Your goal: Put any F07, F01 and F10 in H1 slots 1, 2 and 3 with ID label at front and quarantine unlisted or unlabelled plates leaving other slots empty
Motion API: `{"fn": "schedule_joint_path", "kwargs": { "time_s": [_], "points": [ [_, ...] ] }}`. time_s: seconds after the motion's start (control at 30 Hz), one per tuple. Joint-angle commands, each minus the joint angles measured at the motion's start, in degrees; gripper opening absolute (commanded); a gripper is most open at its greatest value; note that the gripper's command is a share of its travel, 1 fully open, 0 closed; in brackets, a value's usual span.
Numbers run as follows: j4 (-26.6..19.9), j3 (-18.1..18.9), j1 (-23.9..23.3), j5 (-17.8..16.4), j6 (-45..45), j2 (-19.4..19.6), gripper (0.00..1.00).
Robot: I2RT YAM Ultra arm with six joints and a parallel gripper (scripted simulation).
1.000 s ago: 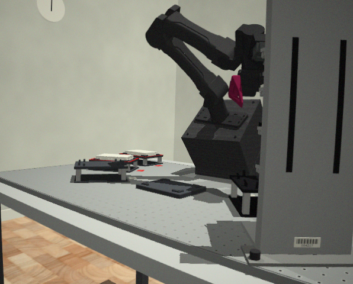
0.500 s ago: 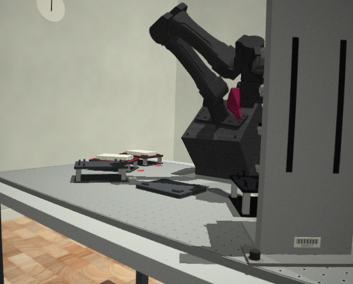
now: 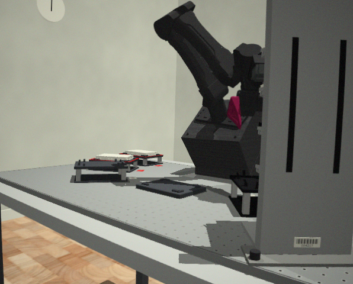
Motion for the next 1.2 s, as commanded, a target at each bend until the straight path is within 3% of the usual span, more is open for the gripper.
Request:
{"fn": "schedule_joint_path", "kwargs": {
  "time_s": [0.0, 1.17],
  "points": [
    [0.64, 0.8, -0.17, -0.88, -0.26, 0.15, 1.0],
    [-2.28, 9.62, -4.14, -4.78, -1.43, 5.2, 1.0]
  ]
}}
